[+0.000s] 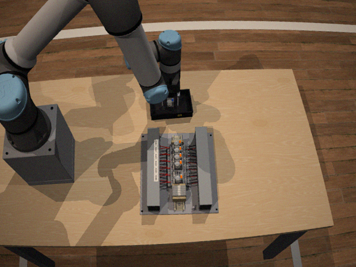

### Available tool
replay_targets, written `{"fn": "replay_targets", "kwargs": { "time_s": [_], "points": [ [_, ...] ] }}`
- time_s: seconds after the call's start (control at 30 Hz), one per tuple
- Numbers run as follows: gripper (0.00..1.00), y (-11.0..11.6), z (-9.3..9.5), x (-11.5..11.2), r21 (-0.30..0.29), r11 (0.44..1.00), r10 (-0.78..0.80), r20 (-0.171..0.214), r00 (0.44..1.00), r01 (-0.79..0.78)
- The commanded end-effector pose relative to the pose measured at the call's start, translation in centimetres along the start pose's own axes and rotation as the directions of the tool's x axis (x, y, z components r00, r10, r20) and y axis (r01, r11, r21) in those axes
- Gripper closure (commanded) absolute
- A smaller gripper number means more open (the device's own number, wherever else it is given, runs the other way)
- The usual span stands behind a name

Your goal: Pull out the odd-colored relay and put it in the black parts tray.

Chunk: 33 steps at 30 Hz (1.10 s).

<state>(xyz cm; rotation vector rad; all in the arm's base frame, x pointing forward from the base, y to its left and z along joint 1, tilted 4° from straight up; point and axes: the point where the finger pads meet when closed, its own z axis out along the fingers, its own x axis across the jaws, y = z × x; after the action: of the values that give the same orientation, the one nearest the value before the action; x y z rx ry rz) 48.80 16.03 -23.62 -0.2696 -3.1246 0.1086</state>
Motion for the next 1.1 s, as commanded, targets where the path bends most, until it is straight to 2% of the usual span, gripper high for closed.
{"fn": "replay_targets", "kwargs": {
  "time_s": [0.0, 1.07],
  "points": [
    [0.02, -0.04, -0.01, -0.21, 0.0, 1.0, 0.001, 0.003, 1.0, -0.001],
    [0.02, -0.04, -0.42, -0.21, 0.0, 1.0, 0.001, 0.003, 1.0, -0.001]
  ]
}}
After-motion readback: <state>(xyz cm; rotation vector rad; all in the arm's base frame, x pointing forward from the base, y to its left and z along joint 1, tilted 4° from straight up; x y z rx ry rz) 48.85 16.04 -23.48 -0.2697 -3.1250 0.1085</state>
